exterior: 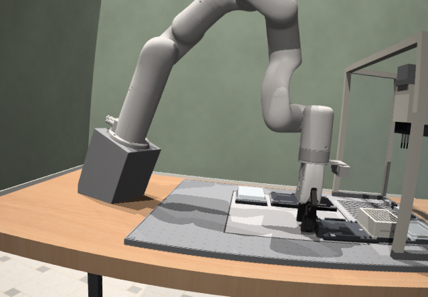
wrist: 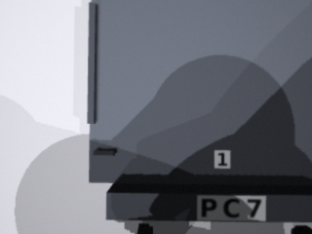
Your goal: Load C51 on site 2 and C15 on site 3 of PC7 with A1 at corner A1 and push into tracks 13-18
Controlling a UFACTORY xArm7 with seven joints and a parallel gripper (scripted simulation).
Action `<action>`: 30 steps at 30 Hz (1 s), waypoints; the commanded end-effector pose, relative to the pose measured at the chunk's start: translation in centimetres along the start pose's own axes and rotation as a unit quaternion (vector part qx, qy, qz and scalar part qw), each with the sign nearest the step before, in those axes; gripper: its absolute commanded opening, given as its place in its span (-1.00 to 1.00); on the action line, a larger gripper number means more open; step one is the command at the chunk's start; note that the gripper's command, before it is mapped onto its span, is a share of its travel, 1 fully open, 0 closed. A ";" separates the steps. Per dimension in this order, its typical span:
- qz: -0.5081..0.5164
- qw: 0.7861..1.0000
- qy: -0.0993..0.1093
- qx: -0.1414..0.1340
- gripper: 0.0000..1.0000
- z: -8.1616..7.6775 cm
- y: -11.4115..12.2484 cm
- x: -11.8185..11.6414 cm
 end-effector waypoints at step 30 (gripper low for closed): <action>0.000 1.000 0.000 0.002 0.63 -4.0 -0.1 0.0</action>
Point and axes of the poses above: the point where the finger pads meet when closed, its own z axis out along the fingers, its own x axis across the jaws, y = z × x, the point moved 7 cm from there along -z, back along the fingers, and after that the axes turned 7 degrees about -z, right-handed, at the moved point
